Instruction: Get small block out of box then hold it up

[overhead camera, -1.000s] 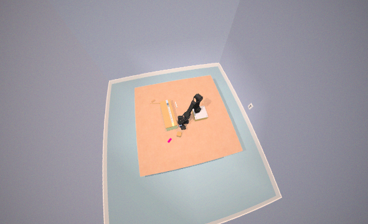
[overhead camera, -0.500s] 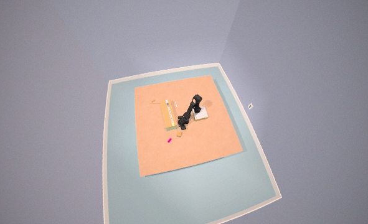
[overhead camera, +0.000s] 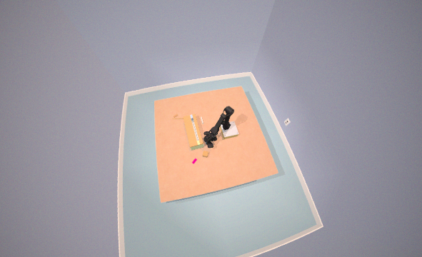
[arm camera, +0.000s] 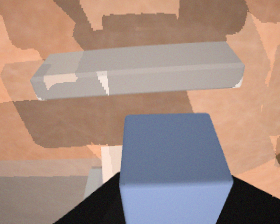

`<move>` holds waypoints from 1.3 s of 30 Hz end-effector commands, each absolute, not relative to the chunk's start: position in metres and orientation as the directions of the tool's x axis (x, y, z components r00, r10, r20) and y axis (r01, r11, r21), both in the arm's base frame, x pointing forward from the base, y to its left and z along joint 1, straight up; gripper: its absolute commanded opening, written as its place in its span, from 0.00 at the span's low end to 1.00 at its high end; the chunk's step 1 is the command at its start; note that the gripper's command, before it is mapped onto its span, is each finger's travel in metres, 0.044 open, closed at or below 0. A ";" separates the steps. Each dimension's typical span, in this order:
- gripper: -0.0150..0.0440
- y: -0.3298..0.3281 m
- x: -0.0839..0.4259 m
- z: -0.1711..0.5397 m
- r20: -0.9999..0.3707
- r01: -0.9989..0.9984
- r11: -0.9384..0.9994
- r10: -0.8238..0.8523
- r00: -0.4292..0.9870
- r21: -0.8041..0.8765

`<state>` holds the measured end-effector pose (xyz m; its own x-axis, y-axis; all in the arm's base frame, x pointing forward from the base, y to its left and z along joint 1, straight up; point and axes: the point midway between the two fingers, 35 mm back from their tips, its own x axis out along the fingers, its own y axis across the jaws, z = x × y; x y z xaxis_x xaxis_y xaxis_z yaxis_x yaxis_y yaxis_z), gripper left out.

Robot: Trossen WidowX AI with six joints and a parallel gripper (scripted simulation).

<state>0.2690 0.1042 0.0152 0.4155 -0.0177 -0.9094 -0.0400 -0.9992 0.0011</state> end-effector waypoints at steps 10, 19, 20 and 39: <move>0.25 0.108 0.266 0.061 -0.900 0.057 -0.998 0.037 0.433 -0.014; 0.25 0.111 0.253 0.103 -0.886 0.251 -0.968 0.128 0.446 -0.013; 0.25 0.111 0.251 0.108 -0.883 0.272 -0.962 0.138 0.448 -0.012; 0.25 0.110 0.233 0.140 -0.864 0.425 -0.905 0.211 0.457 0.003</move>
<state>0.2322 0.1087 0.1377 0.4541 0.2037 -0.8674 0.4194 -0.9078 0.0064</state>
